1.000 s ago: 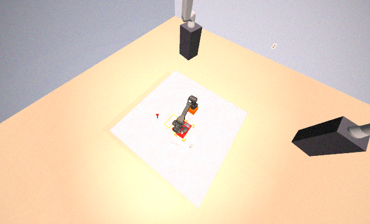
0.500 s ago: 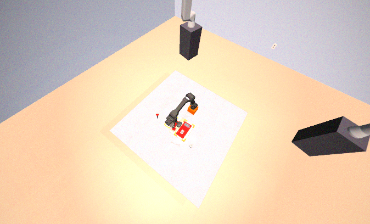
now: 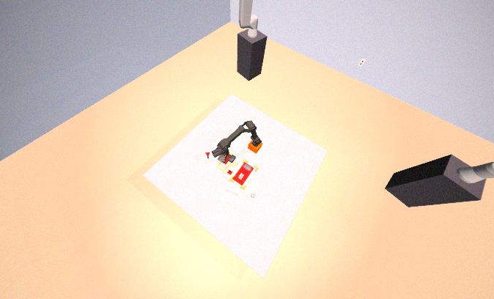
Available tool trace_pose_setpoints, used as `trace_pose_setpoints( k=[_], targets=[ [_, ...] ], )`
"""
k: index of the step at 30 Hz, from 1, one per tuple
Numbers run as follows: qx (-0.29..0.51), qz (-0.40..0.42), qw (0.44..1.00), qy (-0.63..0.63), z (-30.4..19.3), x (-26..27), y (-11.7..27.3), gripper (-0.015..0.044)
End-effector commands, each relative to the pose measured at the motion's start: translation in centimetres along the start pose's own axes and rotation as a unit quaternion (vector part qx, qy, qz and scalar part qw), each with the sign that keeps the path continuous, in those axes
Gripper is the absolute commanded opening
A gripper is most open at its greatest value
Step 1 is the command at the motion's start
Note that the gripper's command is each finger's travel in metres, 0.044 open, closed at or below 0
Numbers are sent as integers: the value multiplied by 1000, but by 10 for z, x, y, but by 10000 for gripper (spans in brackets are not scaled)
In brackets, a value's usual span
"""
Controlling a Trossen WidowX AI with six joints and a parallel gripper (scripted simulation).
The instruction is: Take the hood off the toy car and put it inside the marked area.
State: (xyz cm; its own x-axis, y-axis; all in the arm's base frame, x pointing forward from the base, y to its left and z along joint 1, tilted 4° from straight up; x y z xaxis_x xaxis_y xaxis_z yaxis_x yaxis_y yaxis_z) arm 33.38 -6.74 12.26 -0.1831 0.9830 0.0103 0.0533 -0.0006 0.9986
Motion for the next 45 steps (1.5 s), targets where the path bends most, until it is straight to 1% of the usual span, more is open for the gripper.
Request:
trace_pose_setpoints(
  k=[1, 45],
  targets=[
    [1, -1, 1000, 6, -3, -4, 1, 0],
    [1, -1, 1000, 6, -1, -5, -41, 0]
  ],
)
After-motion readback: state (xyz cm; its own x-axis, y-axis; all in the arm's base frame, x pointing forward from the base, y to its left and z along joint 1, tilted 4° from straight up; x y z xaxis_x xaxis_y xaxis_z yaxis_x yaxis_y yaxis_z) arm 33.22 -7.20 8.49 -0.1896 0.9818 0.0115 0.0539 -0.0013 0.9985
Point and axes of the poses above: the point midway between the two fingers, 35 mm back from their tips, its own y axis back along the fingers, its own x axis across the jaws, z = x × y, the point moved 8 cm from there along y, back along the fingers, and after that the axes turned 2 degrees about -y, right-handed, at the moved point
